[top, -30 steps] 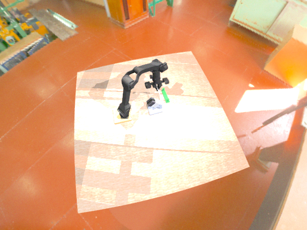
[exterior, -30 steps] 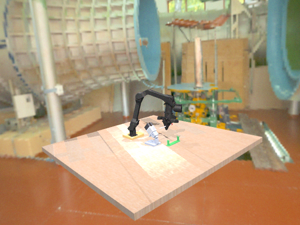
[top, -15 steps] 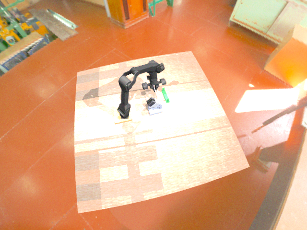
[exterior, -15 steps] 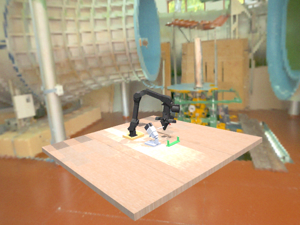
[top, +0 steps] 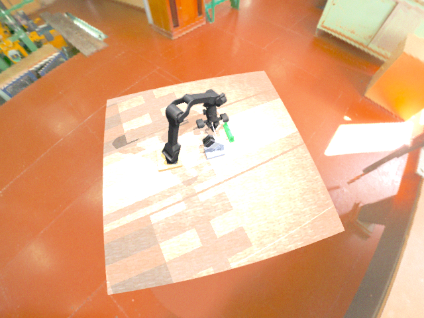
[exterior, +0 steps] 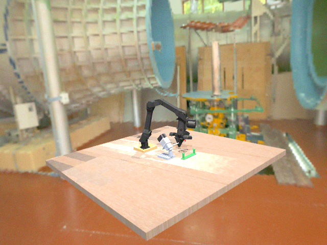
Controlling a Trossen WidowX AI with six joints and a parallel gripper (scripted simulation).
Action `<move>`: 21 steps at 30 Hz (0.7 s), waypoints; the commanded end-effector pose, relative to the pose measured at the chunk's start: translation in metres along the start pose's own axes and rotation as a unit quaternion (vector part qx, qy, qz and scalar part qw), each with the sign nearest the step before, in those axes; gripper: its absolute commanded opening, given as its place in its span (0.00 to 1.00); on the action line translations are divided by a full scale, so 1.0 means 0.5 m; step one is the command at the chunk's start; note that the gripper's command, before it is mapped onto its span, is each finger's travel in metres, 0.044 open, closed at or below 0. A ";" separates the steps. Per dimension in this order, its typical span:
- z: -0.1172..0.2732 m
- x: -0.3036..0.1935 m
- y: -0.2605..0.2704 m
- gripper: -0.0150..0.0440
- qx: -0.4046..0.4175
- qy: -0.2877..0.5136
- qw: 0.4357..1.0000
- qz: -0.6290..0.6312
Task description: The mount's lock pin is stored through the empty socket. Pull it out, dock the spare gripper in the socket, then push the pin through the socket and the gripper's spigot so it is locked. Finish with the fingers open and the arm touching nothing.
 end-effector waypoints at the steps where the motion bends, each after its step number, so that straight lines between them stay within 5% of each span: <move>1: -0.004 -0.003 -0.001 0.25 0.000 -0.001 1.000 0.001; 21: -0.007 -0.029 -0.004 0.25 0.002 -0.001 1.000 0.002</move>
Point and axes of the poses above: the point midway between the two fingers, 35 mm back from their tips, its own z axis back along the fingers, its own y axis across the jaws, x = y × z, the point moved 4 cm from there along z, back along the fingers, and after that the axes turned 5 degrees about -z, right-handed, at the moved point
